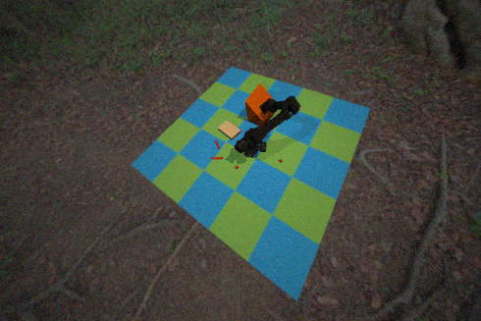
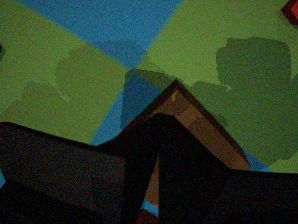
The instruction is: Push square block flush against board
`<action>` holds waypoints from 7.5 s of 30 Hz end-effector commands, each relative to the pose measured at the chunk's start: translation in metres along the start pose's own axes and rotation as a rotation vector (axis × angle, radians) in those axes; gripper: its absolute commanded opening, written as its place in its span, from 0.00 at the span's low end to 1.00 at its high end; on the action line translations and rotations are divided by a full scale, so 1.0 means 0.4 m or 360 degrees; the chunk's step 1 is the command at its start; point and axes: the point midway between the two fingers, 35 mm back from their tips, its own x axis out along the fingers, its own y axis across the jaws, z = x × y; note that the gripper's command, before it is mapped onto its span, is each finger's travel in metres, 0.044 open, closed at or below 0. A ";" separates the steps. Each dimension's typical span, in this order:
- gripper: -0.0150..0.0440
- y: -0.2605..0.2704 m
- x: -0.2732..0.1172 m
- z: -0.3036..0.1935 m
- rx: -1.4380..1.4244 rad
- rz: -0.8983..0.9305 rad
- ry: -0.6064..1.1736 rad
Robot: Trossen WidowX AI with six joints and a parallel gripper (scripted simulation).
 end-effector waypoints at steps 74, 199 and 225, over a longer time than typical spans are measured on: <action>0.25 -0.122 0.134 -0.033 0.0959 0.0009 -0.0005; 0.25 0.123 0.138 -0.397 0.0958 0.0013 0.0008; 0.25 0.109 -0.005 -0.318 0.0391 -0.0007 0.0032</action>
